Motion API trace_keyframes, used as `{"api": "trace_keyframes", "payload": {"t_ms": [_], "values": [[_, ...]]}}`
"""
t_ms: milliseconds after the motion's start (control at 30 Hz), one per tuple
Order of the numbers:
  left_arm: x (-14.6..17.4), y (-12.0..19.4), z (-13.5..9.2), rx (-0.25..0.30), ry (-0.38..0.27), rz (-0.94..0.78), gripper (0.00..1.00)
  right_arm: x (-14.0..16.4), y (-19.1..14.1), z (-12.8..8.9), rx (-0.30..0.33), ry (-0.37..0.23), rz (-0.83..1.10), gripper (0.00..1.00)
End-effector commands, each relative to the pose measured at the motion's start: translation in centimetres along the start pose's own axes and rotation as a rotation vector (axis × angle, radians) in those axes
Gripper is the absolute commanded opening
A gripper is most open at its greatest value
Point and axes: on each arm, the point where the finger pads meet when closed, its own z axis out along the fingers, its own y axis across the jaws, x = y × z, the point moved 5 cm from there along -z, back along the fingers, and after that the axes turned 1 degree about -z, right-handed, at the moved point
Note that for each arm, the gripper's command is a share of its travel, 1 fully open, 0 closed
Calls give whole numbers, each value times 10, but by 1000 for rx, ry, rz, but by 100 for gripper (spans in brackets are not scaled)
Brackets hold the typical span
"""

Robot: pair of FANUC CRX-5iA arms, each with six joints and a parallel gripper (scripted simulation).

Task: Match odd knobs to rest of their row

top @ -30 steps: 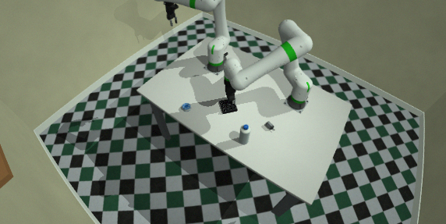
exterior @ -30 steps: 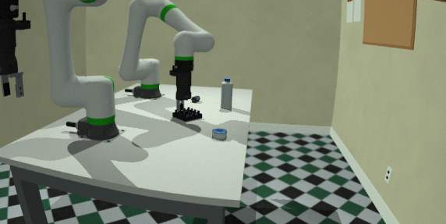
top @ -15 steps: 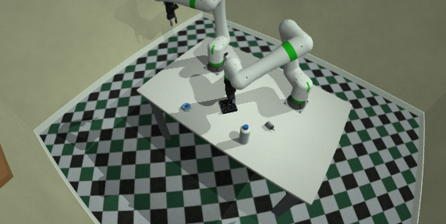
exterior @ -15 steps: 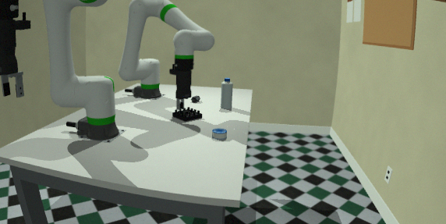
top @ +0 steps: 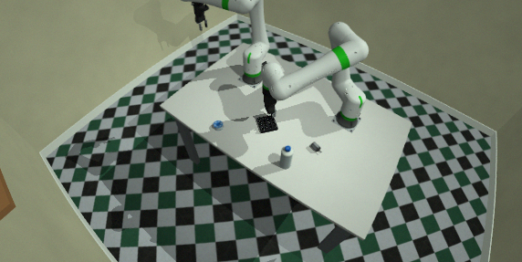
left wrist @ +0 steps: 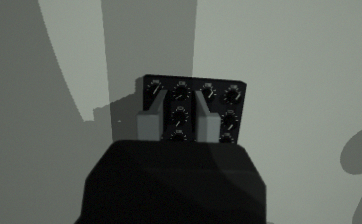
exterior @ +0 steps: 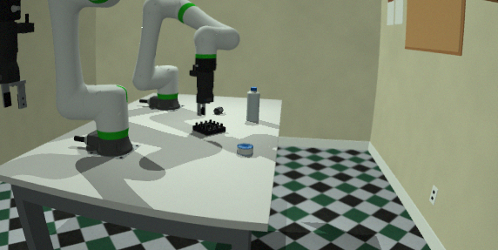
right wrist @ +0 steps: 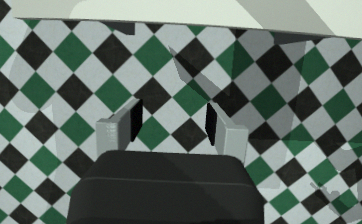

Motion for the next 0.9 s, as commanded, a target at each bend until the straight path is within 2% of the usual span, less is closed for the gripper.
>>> {"api": "trace_keyframes", "payload": {"t_ms": [0, 500, 567, 600, 867], "values": [[0, 0, -1, 1, -2, 3, 46, 0, 0, -1, 0, -2, 0, 100], [4, 3, -7, 0, -2, 457, 46, 0, 0, -1, 0, -2, 0, 100], [4, 3, -7, 0, -2, 457, 46, 0, 0, -1, 0, -2, 0, 100], [4, 4, -8, 0, -2, 544, 46, 0, 0, -1, 0, -2, 0, 100], [5, 5, -10, 0, -2, 769, 46, 0, 0, -1, 0, -2, 0, 100]]}}
